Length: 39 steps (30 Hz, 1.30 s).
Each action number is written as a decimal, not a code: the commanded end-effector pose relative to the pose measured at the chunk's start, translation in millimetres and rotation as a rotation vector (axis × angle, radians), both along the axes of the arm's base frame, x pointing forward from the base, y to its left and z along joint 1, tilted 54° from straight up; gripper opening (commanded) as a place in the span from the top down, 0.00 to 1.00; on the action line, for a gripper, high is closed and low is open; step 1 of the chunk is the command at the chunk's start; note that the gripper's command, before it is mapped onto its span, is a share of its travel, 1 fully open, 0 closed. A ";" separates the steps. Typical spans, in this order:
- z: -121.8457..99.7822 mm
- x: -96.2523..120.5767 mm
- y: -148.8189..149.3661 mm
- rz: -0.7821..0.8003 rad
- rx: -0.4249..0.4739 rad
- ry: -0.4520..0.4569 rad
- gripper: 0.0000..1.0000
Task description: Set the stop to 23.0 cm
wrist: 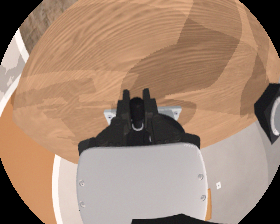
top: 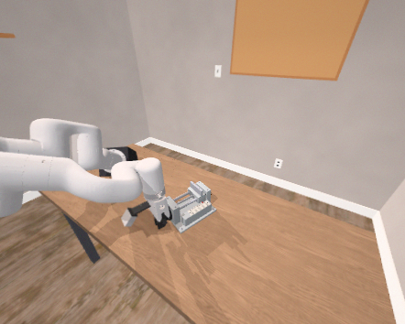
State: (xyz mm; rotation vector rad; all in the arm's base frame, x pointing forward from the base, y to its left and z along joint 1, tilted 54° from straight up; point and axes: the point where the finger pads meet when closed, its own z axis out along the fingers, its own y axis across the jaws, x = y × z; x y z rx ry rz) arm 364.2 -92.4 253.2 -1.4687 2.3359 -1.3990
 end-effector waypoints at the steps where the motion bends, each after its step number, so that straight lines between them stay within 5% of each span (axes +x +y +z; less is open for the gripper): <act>1: -12.7 -3.8 -3.1 0.001 -0.001 0.000 0.94; 18: -32.9 -32.0 7.0 0.001 -0.001 0.000 0.94; 39: -19.0 -52.5 29.7 0.001 -0.001 0.000 0.94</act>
